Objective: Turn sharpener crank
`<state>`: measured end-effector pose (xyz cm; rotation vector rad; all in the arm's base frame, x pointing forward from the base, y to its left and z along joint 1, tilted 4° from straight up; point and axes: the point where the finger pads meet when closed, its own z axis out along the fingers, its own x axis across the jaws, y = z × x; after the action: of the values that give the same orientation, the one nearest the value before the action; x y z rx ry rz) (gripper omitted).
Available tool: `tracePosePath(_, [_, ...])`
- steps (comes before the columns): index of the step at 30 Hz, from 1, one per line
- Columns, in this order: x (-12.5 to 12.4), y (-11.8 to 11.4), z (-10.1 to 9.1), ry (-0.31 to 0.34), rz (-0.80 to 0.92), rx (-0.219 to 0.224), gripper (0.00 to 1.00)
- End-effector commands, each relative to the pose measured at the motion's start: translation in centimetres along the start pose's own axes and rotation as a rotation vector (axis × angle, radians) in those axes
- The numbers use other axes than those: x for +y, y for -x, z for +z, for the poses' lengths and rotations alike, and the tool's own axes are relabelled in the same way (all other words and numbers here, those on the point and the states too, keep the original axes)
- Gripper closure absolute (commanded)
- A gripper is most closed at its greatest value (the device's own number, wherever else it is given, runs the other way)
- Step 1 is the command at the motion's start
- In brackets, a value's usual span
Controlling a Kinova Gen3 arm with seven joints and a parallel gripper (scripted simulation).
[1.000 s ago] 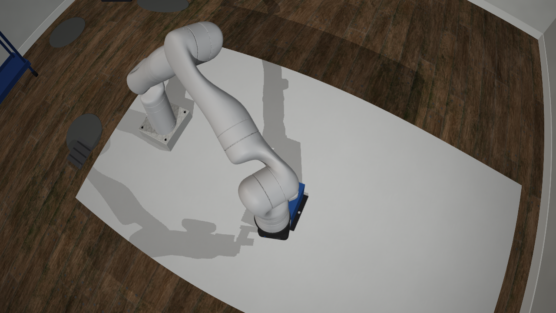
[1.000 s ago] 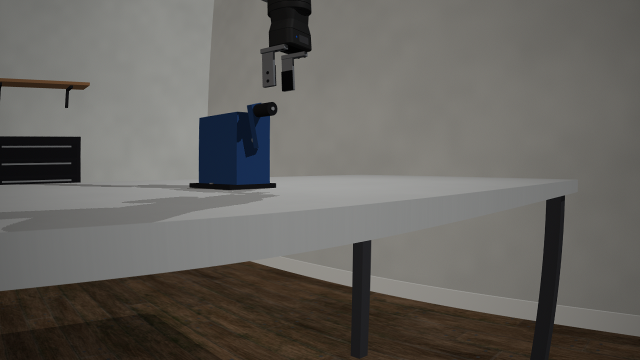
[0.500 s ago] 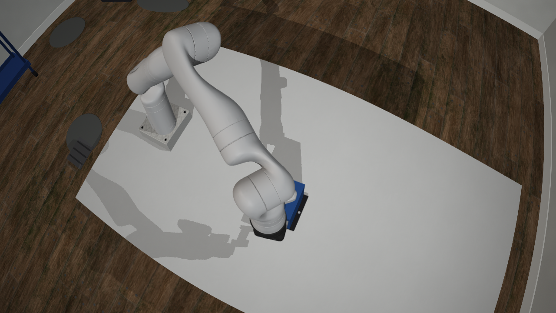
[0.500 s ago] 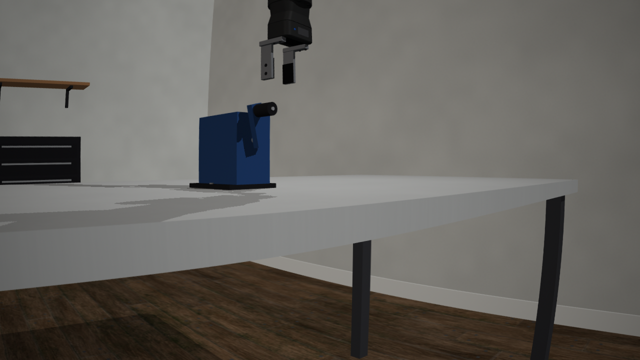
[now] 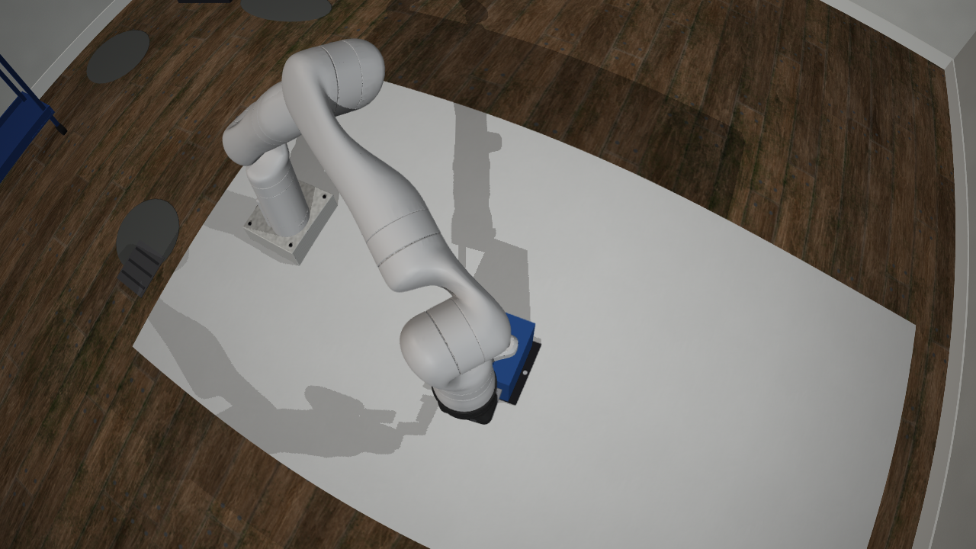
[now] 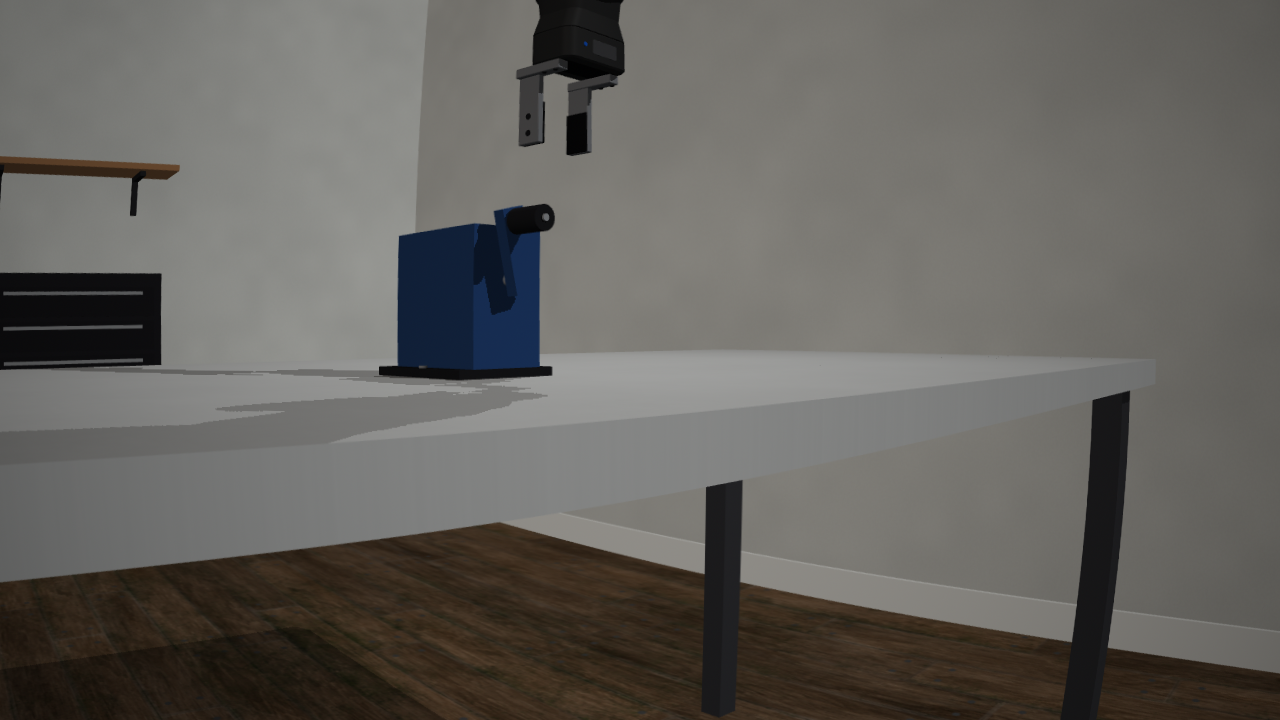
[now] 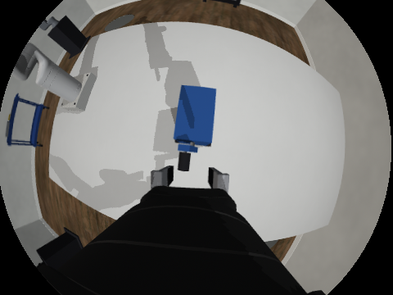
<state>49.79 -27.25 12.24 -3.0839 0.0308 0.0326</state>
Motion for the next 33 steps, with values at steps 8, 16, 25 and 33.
tracePosePath(8, [0.28, 0.18, -0.64, -0.004, 0.031, 0.000, 0.00])
tracePosePath(16, [0.35, 0.31, -0.91, -0.008, 0.049, -0.002, 0.00])
tracePosePath(25, [0.40, 0.42, -1.14, -0.011, 0.065, -0.003, 0.00])
tracePosePath(33, [0.42, 0.46, -1.22, -0.012, 0.070, -0.004, 0.00])
